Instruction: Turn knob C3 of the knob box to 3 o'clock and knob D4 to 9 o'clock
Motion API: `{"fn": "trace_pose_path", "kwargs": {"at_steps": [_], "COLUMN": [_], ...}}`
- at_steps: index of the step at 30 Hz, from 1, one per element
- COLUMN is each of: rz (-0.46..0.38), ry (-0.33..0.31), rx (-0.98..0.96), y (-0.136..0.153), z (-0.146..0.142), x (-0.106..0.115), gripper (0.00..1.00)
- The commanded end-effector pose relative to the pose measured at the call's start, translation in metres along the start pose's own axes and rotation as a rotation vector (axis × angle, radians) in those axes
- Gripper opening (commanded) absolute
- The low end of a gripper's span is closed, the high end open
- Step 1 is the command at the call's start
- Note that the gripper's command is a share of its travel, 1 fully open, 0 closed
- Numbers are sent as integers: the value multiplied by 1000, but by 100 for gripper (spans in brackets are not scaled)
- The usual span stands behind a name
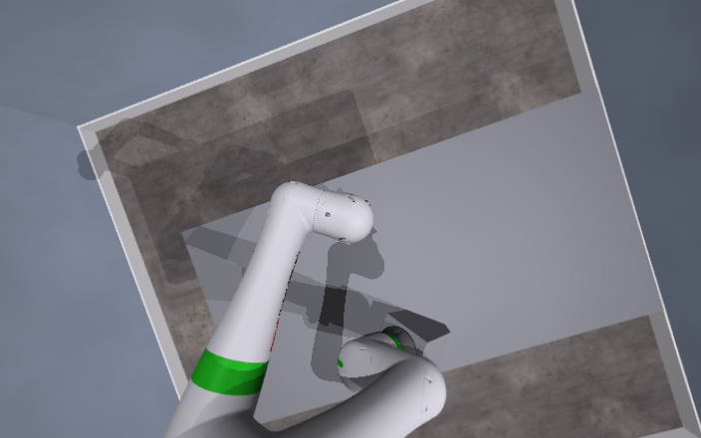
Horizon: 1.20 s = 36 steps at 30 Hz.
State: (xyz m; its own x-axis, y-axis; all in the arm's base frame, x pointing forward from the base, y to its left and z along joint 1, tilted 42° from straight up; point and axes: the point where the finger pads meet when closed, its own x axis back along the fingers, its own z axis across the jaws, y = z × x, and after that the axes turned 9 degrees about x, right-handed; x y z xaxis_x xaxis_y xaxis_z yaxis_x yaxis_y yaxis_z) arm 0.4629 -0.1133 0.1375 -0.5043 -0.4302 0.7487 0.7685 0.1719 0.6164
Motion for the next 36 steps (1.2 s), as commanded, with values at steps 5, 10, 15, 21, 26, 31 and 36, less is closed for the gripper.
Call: {"fn": "trace_pose_path", "kwargs": {"at_steps": [5,10,15,21,26,31,36], "rz": [0,0,0,0,0,0,0], "ry": [0,0,0,0,0,0,0], "rx": [0,0,0,0,0,0,0], "y": [0,0,0,0,0,0,0], "z": [0,0,0,0,0,0,0], "x": [-4,-6,-6,-6,-6,-6,-6], "gripper": [12,12,12,12,12,12,12]}}
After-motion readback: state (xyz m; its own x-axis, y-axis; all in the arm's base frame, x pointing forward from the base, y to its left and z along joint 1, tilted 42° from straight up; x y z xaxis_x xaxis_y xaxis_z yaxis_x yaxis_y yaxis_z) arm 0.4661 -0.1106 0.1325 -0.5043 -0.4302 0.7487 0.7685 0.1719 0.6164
